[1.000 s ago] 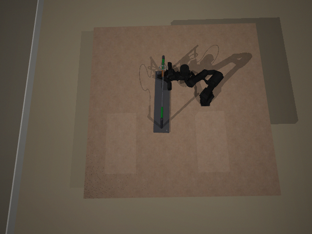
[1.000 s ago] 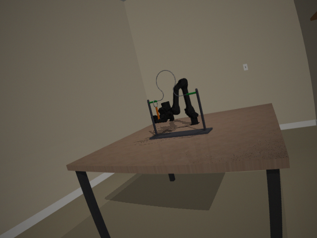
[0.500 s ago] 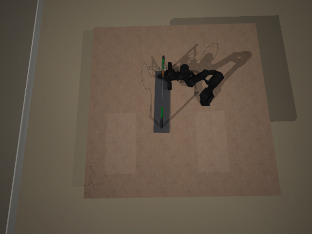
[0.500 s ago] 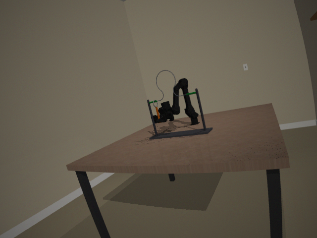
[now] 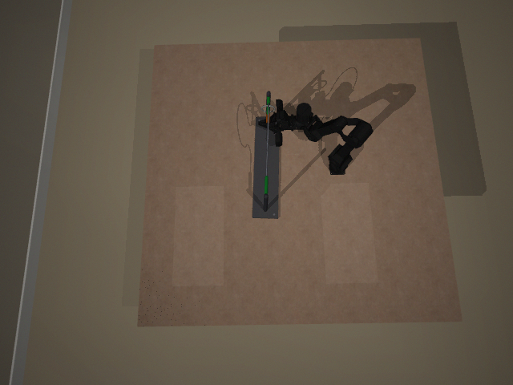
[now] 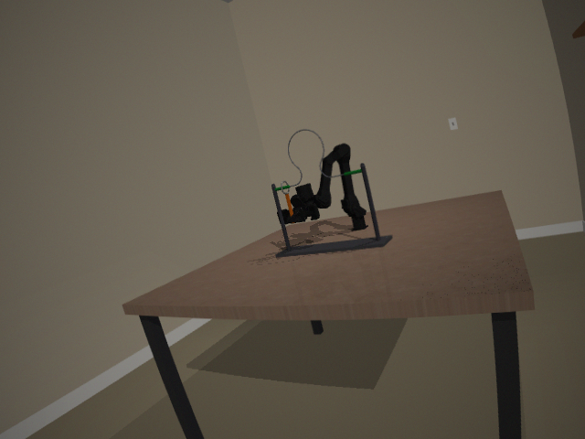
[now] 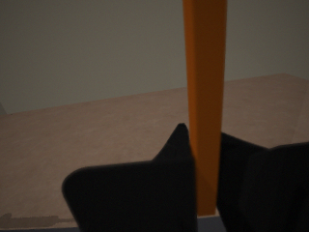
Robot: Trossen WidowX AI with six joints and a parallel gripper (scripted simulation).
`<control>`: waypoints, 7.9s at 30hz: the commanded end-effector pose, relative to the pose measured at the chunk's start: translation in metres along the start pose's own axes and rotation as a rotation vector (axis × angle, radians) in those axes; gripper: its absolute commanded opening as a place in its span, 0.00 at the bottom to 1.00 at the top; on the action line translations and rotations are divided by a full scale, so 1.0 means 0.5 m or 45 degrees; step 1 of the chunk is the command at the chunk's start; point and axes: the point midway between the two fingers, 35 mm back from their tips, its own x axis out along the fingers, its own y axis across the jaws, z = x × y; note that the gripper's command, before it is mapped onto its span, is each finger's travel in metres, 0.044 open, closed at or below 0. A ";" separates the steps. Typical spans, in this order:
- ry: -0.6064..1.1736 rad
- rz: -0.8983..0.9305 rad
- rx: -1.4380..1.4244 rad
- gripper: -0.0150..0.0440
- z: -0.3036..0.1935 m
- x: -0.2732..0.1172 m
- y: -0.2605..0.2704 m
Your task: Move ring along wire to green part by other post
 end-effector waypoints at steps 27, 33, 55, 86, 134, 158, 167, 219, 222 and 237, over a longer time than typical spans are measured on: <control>-0.002 0.007 0.001 0.00 0.001 0.000 0.032; -0.003 0.008 0.004 0.00 0.001 0.000 0.044; -0.007 0.020 0.108 0.00 0.002 0.001 0.109; 0.091 0.110 0.720 0.00 0.054 -0.023 0.272; 0.483 0.750 2.134 0.00 0.383 -0.160 0.390; 0.355 0.790 2.642 0.00 0.512 -0.152 0.341; 0.369 0.783 2.640 0.00 0.527 -0.153 0.329; 0.535 0.482 1.877 0.00 0.488 -0.149 0.339; 0.540 0.464 1.829 0.00 0.485 -0.149 0.339; 0.559 0.377 1.591 0.00 0.469 -0.147 0.336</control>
